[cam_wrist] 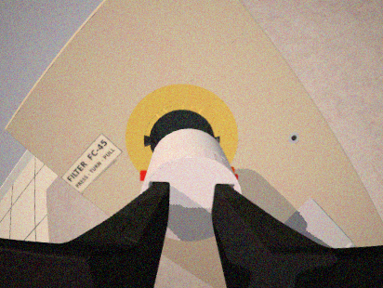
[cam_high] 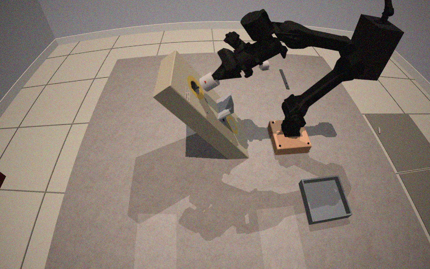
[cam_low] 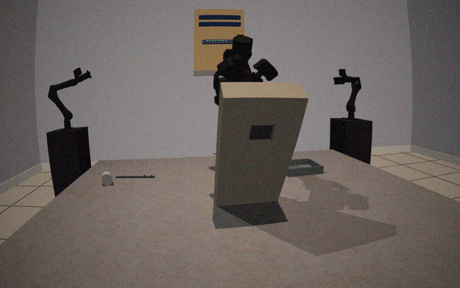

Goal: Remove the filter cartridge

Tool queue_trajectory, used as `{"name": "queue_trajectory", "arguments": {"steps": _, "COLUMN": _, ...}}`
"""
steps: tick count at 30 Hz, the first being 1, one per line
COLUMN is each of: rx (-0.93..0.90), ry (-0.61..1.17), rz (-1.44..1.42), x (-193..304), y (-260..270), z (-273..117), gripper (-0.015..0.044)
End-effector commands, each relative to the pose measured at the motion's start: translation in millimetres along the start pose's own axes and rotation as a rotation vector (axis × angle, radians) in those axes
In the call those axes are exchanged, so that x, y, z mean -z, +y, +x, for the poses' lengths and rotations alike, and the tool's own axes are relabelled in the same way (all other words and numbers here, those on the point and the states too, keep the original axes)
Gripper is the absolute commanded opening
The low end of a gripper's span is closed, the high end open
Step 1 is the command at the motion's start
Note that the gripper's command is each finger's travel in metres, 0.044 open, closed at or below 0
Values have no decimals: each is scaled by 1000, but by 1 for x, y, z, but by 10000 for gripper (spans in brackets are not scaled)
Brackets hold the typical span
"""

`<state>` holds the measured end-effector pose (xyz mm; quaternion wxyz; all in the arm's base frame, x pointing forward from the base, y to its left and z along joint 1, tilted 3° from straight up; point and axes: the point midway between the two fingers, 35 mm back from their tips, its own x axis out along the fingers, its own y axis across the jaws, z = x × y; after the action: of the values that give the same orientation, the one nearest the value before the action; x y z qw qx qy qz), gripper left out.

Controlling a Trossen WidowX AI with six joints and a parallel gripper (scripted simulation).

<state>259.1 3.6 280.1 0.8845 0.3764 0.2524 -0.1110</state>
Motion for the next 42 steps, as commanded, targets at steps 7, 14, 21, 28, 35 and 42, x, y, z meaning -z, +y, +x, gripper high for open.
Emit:
{"name": "queue_trajectory", "arguments": {"steps": 7, "rx": -12, "ry": -5, "rz": 4, "x": 15, "y": -15, "z": -2, "gripper": 0}}
{"name": "queue_trajectory", "arguments": {"steps": 14, "rx": -11, "ry": -4, "rz": 4, "x": 31, "y": -33, "z": 2, "gripper": 0}}
{"name": "queue_trajectory", "arguments": {"steps": 21, "rx": -10, "ry": -4, "rz": 4, "x": 48, "y": -50, "z": 6, "gripper": 0}}
{"name": "queue_trajectory", "arguments": {"steps": 28, "rx": 1, "ry": 3, "rz": -1, "x": 46, "y": -49, "z": 7, "gripper": 105}}
{"name": "queue_trajectory", "arguments": {"steps": 35, "rx": 1, "ry": 3, "rz": -1, "x": 46, "y": -49, "z": 7, "gripper": 107}}
{"name": "queue_trajectory", "arguments": {"steps": 42, "rx": -9, "ry": -3, "rz": 3, "x": 49, "y": -52, "z": 7, "gripper": 107}}
